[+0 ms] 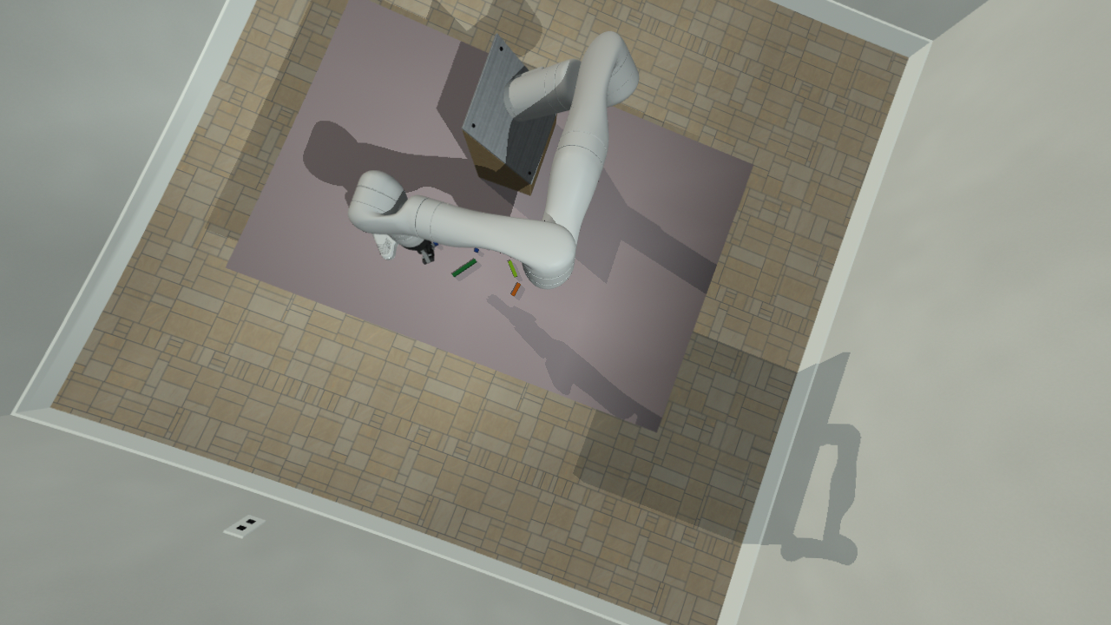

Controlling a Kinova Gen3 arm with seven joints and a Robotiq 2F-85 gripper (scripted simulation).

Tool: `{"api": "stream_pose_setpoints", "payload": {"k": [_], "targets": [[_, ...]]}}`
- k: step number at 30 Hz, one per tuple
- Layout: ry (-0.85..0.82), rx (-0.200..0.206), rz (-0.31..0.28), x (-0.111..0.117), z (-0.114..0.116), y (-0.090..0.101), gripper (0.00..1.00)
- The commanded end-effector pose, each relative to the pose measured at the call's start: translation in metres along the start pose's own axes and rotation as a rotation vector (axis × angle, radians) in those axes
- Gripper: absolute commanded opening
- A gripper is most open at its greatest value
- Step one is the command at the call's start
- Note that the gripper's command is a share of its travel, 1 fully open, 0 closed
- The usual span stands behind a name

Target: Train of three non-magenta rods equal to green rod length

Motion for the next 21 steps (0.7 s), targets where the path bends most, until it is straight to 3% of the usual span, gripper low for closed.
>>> {"api": "stream_pose_setpoints", "payload": {"k": [1, 21], "targets": [[-0.014, 0.005, -0.004, 0.0204, 0.0272, -0.0013, 0.05], [-0.001, 0.007, -0.005, 0.0247, 0.0324, -0.0029, 0.05]]}}
Point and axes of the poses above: the point where the finger pads meet when closed, its own y axis back along the fingers, its own z axis across the jaws, x = y × z, the point moved 5 cm from there along y, back along the fingers, and after that the axes turned 10 degrees about -y, right-handed, at the moved point
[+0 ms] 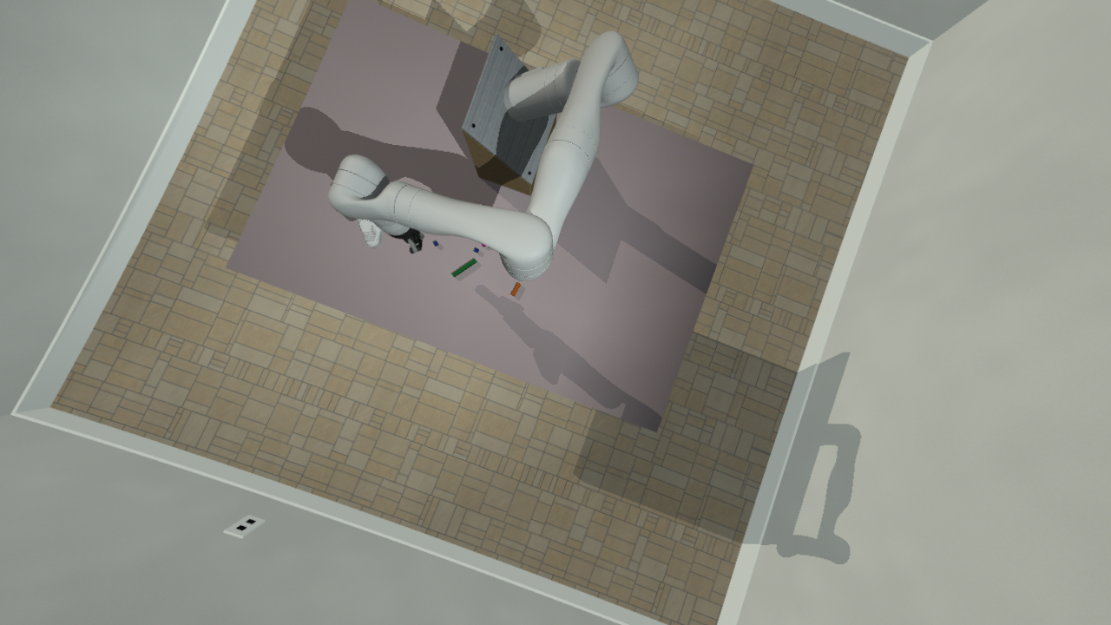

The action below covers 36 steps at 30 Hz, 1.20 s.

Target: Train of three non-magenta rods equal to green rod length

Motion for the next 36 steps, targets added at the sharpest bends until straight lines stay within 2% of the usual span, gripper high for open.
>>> {"api": "stream_pose_setpoints", "payload": {"k": [1, 9, 22, 24, 30, 36], "targets": [[0.000, 0.001, 0.001, 0.000, 0.000, -0.001, 0.05], [0.000, 0.000, 0.001, 0.000, 0.000, -0.014, 0.05], [0.000, 0.000, 0.001, 0.001, 0.000, -0.068, 0.05], [0.000, 0.000, 0.001, 0.001, 0.000, -0.068, 0.05], [0.000, 0.000, 0.001, 0.001, 0.000, -0.084, 0.05], [0.000, 0.000, 0.001, 0.001, 0.000, -0.087, 0.05]]}}
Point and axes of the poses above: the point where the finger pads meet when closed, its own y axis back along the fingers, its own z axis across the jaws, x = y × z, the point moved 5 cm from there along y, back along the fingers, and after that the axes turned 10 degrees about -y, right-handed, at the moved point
